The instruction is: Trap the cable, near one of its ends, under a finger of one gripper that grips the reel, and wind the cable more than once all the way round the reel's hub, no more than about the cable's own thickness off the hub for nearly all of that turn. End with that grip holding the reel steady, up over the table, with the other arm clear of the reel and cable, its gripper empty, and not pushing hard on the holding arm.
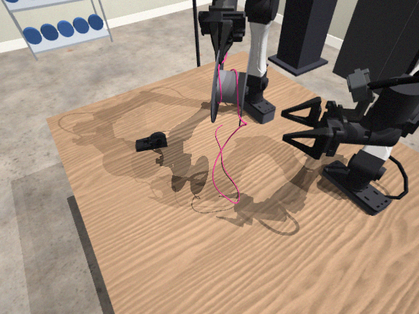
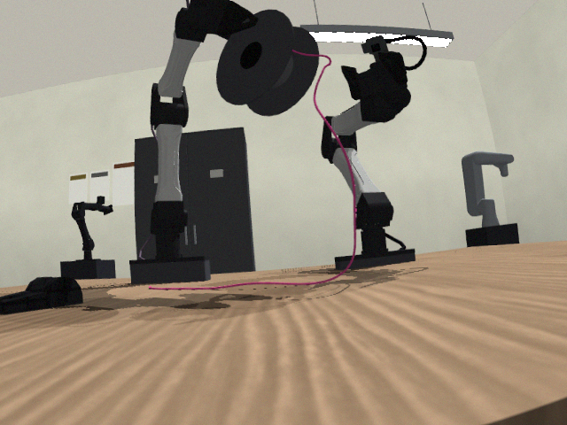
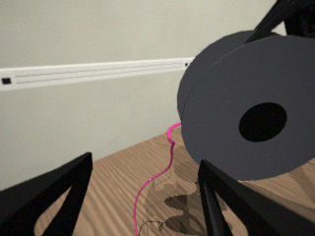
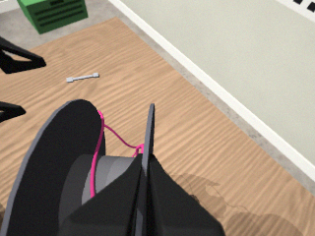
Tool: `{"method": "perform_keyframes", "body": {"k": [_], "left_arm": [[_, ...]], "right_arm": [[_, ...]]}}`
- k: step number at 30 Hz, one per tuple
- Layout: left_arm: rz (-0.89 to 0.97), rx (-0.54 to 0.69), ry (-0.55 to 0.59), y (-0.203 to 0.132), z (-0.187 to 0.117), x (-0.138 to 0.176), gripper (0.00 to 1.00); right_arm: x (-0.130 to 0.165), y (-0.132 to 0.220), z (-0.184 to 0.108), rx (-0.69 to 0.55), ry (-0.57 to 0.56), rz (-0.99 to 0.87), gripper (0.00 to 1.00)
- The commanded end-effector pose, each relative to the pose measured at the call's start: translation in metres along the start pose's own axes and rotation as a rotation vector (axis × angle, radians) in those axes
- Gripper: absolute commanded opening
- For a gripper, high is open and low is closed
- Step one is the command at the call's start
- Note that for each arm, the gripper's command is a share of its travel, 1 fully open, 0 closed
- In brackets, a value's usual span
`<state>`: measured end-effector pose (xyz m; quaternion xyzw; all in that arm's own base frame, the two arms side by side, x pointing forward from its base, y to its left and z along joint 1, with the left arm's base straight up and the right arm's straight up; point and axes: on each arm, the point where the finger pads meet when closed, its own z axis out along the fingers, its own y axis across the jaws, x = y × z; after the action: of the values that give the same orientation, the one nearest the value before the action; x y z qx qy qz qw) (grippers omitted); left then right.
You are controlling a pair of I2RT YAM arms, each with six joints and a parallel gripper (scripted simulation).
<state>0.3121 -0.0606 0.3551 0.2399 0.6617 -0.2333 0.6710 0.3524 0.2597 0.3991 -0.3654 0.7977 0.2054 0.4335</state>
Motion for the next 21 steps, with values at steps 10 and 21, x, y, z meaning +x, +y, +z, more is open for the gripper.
{"method": "perform_keyframes", "body": {"k": [10,21], "left_arm": [[-0.01,-0.056,0.011,0.009,0.005,-0.007,0.8],[-0.01,-0.128,0.012,0.02,0.01,-0.012,0.8]], "right_arm": [[-0.022,0.003,-0.01,-0.002,-0.078,-0.014,0.0],[-0.022,0.003,-0.01,-0.002,-0.078,-0.014,0.0]]}}
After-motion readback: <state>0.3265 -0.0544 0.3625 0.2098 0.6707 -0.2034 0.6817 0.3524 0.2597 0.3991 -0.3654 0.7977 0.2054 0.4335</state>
